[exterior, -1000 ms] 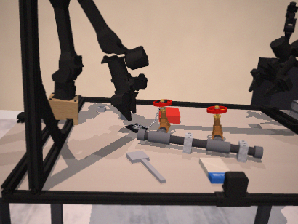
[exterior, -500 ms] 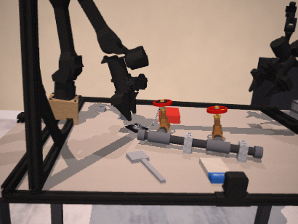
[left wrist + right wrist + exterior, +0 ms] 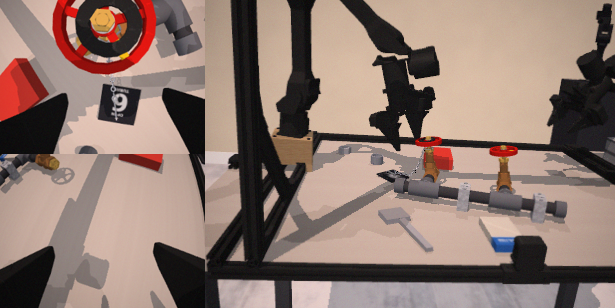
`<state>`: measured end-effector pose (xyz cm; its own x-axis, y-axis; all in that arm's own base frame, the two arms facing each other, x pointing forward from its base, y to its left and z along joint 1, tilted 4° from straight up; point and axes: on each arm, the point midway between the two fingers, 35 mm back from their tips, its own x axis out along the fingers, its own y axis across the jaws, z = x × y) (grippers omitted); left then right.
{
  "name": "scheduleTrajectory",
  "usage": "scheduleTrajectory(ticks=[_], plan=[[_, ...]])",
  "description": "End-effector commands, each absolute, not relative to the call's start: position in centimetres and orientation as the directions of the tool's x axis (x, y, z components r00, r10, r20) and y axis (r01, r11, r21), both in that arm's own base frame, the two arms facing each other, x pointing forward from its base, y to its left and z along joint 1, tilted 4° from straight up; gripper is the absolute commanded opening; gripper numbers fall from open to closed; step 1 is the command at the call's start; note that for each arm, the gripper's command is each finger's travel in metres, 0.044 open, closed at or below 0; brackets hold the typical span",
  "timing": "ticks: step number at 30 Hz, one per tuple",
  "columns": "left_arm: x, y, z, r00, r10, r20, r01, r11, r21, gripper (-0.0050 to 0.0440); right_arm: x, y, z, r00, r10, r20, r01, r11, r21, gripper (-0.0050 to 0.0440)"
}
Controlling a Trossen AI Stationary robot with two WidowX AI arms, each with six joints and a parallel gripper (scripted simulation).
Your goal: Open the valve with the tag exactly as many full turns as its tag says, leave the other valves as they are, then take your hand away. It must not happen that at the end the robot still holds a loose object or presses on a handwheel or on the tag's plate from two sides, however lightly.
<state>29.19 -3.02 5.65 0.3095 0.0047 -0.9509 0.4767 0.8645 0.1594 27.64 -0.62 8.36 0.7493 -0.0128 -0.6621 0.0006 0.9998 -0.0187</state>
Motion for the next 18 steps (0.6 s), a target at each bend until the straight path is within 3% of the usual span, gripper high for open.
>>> scheduleTrajectory(ticks=[1,10,18], plan=[[31.2,-3.5,7.9,0.272,0.004,-0.962,0.635,0.751,0.182,0.0400,27.6,-0.6,8.3,0.749,-0.013,-0.663,0.001,1.000,-0.019,0.0400],[33.3,-5.0,10.4,0.221,-0.006,-0.975,0.849,0.494,0.189,0.0400,27.6,-0.6,8.3,0.749,-0.013,-0.663,0.001,1.000,-0.019,0.0400],[33.5,-5.1,10.5,0.218,-0.007,-0.976,0.860,0.475,0.189,0.0400,27.6,-0.6,8.3,0.749,-0.013,-0.663,0.001,1.000,-0.019,0.0400]])
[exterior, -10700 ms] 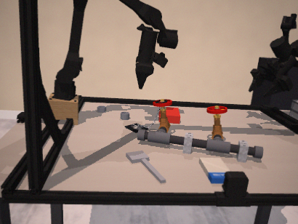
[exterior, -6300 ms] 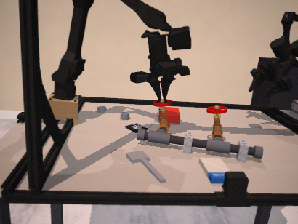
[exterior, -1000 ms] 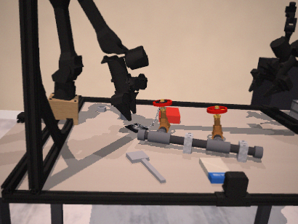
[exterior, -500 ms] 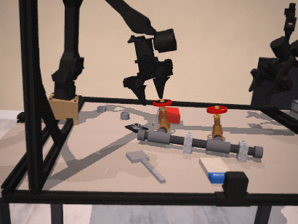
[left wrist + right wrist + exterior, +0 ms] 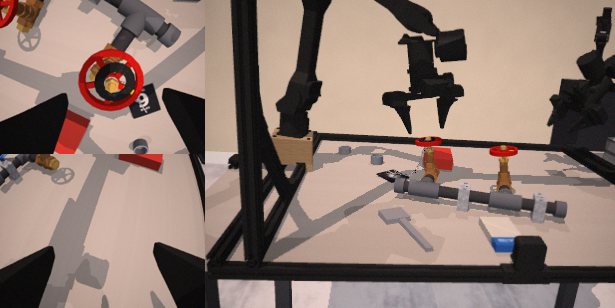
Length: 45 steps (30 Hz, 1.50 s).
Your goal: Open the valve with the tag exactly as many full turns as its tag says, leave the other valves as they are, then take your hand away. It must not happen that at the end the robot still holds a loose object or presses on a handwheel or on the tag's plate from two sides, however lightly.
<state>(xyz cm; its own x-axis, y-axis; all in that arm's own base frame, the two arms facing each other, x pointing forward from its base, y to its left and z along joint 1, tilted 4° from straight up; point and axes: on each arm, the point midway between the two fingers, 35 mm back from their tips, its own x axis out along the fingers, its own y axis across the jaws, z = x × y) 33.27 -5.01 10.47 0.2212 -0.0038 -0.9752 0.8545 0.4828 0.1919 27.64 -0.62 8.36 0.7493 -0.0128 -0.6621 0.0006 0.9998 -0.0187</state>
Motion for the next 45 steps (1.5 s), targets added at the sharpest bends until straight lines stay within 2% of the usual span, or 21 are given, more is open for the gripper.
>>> scheduleTrajectory(ticks=[1,45], plan=[[33.5,-5.1,10.5,0.218,-0.007,-0.976,0.860,0.475,0.189,0.0400,27.6,-0.6,8.3,0.749,-0.013,-0.663,0.001,1.000,-0.019,0.0400],[34.9,-5.2,4.8,0.218,-0.002,-0.976,0.864,0.465,0.192,0.0400,27.6,-0.6,8.3,0.749,-0.013,-0.663,0.001,1.000,-0.019,0.0400]])
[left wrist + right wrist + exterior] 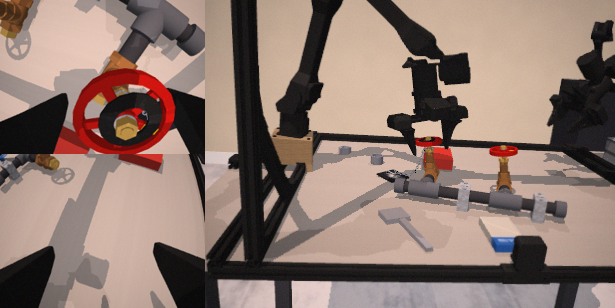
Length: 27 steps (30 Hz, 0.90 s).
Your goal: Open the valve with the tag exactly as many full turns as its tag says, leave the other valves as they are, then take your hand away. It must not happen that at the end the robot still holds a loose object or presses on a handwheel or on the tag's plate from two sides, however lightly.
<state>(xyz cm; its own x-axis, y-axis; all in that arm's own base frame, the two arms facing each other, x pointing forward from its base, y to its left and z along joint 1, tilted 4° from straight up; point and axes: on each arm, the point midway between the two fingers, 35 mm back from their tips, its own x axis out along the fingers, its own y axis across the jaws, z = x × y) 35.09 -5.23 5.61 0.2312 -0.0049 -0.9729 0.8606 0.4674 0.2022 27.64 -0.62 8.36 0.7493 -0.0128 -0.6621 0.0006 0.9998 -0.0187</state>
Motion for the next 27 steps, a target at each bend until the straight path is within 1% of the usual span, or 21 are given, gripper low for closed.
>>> scheduleTrajectory(ticks=[1,18,23,25,26,27], plan=[[34.92,-5.17,4.76,0.218,-0.002,-0.976,0.864,0.465,0.192,0.0400,27.62,-0.62,8.34,0.749,-0.013,-0.663,0.001,1.000,-0.019,0.0400],[34.92,-5.17,4.76,0.218,-0.002,-0.976,0.864,0.465,0.192,0.0400,27.62,-0.62,8.34,0.749,-0.013,-0.663,0.001,1.000,-0.019,0.0400],[34.92,-5.17,4.76,0.218,-0.002,-0.976,0.864,0.465,0.192,0.0280,27.62,-0.62,8.34,0.749,-0.013,-0.663,0.001,1.000,-0.019,0.0400],[34.92,-5.17,4.76,0.218,-0.002,-0.976,0.864,0.465,0.192,0.0280,27.62,-0.62,8.34,0.749,-0.013,-0.663,0.001,1.000,-0.019,0.0400],[34.92,-5.17,4.76,0.218,-0.002,-0.976,0.864,0.465,0.192,0.0256,27.62,-0.62,8.34,0.749,-0.013,-0.663,0.001,1.000,-0.019,0.0400],[34.92,-5.17,4.76,0.218,-0.002,-0.976,0.864,0.465,0.192,0.0256,27.62,-0.62,8.34,0.749,-0.013,-0.663,0.001,1.000,-0.019,0.0400]])
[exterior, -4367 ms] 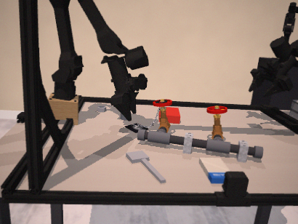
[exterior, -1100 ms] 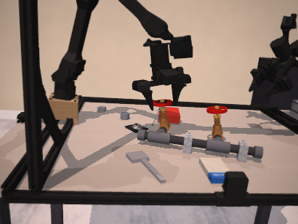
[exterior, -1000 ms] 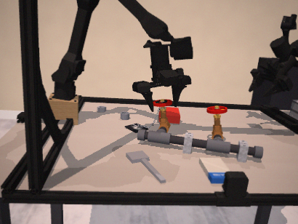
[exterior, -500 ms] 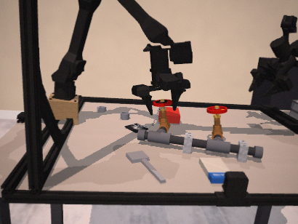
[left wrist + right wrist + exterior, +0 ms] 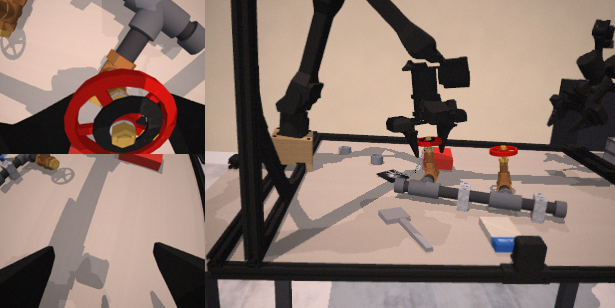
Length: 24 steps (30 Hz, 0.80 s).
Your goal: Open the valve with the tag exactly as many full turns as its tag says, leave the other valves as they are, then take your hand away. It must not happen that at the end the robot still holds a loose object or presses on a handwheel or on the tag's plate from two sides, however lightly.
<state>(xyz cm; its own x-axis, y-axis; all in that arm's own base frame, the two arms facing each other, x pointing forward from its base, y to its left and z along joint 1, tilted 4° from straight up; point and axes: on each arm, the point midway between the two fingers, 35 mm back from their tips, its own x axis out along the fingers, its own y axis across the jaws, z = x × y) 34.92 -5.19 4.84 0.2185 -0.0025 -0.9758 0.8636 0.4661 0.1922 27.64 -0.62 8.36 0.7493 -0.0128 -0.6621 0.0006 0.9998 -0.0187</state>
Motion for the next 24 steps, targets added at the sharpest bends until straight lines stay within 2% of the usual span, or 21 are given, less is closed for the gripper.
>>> scheduleTrajectory(ticks=[1,12,17,20,24], plan=[[34.92,-5.17,4.76,0.218,-0.002,-0.976,0.864,0.465,0.192,0.0256,27.62,-0.62,8.34,0.749,-0.013,-0.663,0.001,1.000,-0.019,0.0400],[34.92,-5.17,4.76,0.218,-0.002,-0.976,0.864,0.465,0.192,0.0000,27.62,-0.62,8.34,0.749,-0.013,-0.663,0.001,1.000,-0.019,0.0400],[34.92,-5.19,4.84,0.219,-0.002,-0.976,0.834,0.519,0.186,0.0000,27.64,-0.62,8.36,0.749,-0.013,-0.662,0.001,1.000,-0.019,0.0400],[34.93,-5.18,4.85,0.219,-0.002,-0.976,0.682,0.716,0.151,0.0000,27.64,-0.62,8.36,0.749,-0.013,-0.662,0.001,1.000,-0.019,0.0400],[34.93,-5.18,4.85,0.219,-0.002,-0.976,0.490,0.865,0.108,0.0000,27.64,-0.62,8.36,0.749,-0.013,-0.662,0.001,1.000,-0.019,0.0400]])
